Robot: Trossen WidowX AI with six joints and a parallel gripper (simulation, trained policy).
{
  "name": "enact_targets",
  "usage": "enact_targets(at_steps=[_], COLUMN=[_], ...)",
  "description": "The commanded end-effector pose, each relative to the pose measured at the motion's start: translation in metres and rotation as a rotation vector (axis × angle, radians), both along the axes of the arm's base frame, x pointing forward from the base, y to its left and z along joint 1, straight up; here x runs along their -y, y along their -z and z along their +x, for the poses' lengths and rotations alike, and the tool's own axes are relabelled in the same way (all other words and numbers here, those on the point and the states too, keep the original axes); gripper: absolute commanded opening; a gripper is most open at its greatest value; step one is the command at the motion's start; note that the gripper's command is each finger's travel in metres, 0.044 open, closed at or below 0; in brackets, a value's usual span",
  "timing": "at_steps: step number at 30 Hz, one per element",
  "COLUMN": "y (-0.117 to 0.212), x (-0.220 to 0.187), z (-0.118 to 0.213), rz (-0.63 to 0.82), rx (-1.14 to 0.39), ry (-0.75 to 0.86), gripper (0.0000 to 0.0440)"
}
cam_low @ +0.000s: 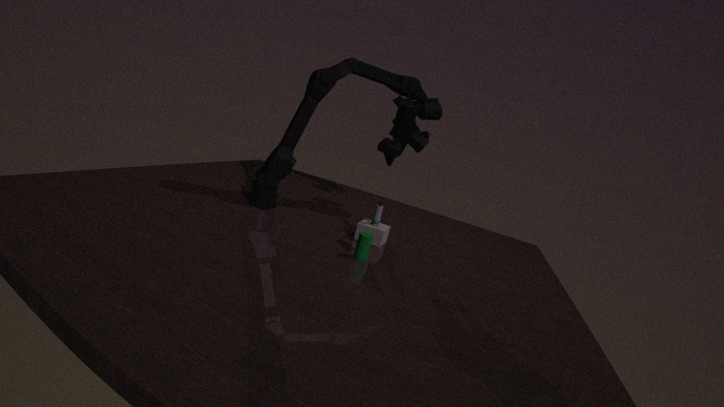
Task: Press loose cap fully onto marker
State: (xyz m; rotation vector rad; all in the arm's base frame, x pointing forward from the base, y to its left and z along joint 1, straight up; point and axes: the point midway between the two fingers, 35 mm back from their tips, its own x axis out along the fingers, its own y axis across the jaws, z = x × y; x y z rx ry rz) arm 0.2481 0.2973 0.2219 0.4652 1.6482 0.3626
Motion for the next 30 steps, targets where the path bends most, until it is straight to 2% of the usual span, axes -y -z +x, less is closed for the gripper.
enact_targets(at_steps=[1,30], y=[-0.006,-0.014], x=[0.013,0.12], z=[0.009,0.067], rz=[0.005,-0.062], rx=[0.008,0.005], ry=[0.021,0.243], gripper=[0.034,0.0339])
